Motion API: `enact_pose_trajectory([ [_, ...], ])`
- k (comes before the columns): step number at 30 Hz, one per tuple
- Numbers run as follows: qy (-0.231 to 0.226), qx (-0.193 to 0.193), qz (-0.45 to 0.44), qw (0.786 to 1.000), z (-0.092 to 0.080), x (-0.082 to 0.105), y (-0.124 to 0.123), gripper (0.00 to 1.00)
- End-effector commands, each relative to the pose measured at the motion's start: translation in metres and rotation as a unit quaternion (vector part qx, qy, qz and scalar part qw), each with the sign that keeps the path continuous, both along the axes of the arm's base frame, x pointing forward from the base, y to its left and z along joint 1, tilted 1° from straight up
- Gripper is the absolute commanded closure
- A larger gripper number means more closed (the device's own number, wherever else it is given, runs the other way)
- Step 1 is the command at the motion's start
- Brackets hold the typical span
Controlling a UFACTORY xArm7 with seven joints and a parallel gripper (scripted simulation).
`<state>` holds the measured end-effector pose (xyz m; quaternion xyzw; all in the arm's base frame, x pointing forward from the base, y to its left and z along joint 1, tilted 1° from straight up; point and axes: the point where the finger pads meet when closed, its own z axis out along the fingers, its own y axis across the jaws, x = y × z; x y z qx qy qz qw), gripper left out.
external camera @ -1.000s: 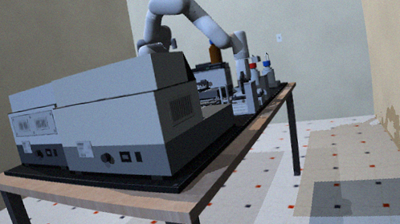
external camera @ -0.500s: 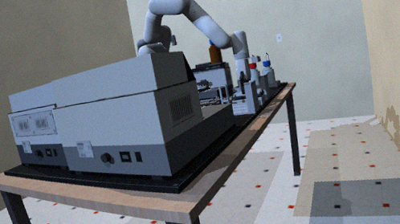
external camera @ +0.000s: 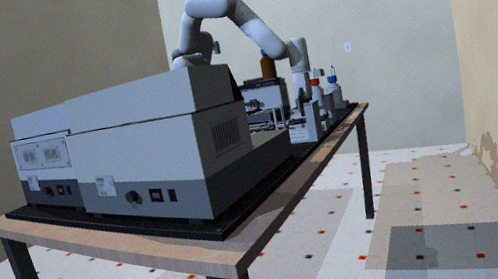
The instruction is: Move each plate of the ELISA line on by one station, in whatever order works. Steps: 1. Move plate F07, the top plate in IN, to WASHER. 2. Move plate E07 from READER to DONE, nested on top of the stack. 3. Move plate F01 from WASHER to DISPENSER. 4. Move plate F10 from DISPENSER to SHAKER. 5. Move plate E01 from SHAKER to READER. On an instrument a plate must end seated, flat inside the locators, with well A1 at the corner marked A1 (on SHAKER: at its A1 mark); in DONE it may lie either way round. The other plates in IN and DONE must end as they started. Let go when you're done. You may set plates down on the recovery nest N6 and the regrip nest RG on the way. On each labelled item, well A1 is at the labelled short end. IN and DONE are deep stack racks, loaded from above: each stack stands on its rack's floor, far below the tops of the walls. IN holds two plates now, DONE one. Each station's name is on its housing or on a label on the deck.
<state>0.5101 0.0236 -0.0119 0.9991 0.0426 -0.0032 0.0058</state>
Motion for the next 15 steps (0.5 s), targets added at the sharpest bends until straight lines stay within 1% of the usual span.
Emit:
enact_pose_trajectory([
  [1,-0.003,0.000,0.000,1.000,0.0035,0.0022,0.0002,1.00],
  [15,-0.003,0.000,0.000,1.000,0.0075,0.0022,0.0003,1.00],
])
